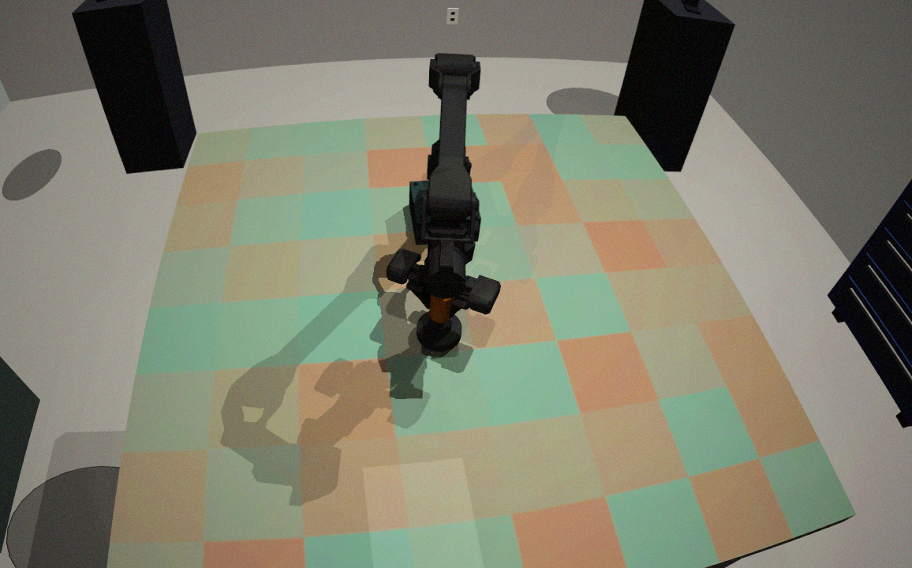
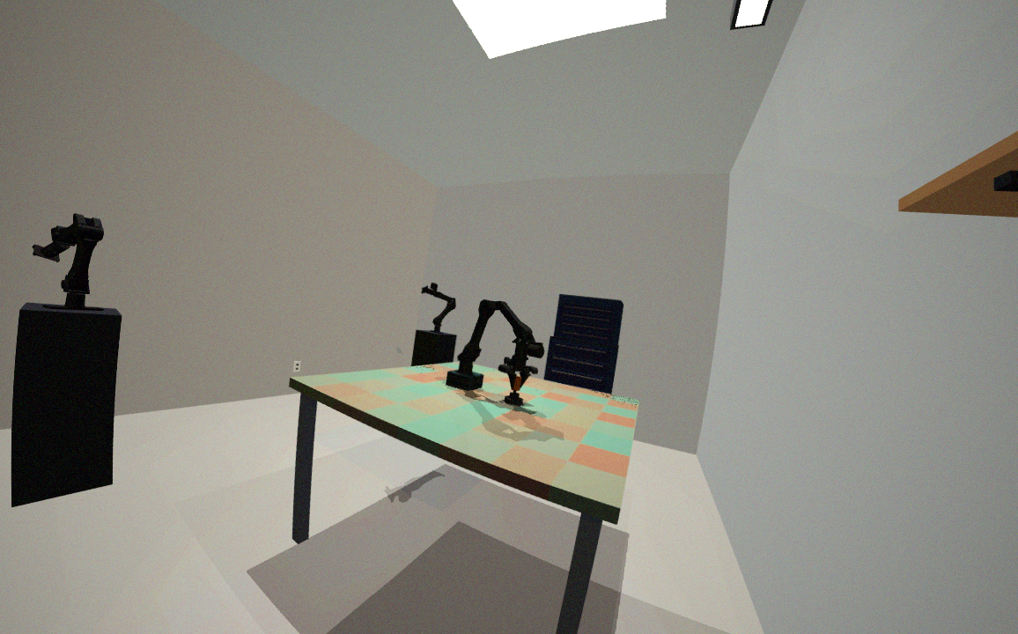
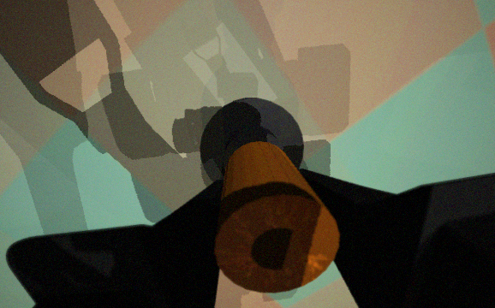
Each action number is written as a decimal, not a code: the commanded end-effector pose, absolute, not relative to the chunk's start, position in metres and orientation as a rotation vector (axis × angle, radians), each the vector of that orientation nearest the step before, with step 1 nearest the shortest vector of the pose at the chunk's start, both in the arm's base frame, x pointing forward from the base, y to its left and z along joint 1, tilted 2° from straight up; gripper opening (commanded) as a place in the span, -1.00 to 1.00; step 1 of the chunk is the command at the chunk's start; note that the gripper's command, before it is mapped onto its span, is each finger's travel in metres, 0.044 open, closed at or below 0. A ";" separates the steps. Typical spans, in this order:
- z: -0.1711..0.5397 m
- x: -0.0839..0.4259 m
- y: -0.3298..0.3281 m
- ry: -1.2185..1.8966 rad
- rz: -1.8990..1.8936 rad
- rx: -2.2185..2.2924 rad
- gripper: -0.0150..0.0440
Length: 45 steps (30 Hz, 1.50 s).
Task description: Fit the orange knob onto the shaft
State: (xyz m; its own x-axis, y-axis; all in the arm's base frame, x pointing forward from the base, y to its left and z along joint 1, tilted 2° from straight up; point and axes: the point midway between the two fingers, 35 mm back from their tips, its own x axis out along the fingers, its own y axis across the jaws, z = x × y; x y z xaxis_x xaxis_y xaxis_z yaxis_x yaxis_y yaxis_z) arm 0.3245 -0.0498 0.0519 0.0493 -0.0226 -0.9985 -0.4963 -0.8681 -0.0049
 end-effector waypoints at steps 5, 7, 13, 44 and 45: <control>0.052 0.325 -0.050 0.516 1.878 -1.992 -0.49; 0.052 0.325 -0.050 0.516 1.878 -1.992 -0.49; 0.052 0.325 -0.050 0.516 1.878 -1.992 -0.49; 0.053 0.324 -0.050 0.482 1.903 -2.017 -0.49; 0.053 0.324 -0.050 0.482 1.903 -2.017 -0.49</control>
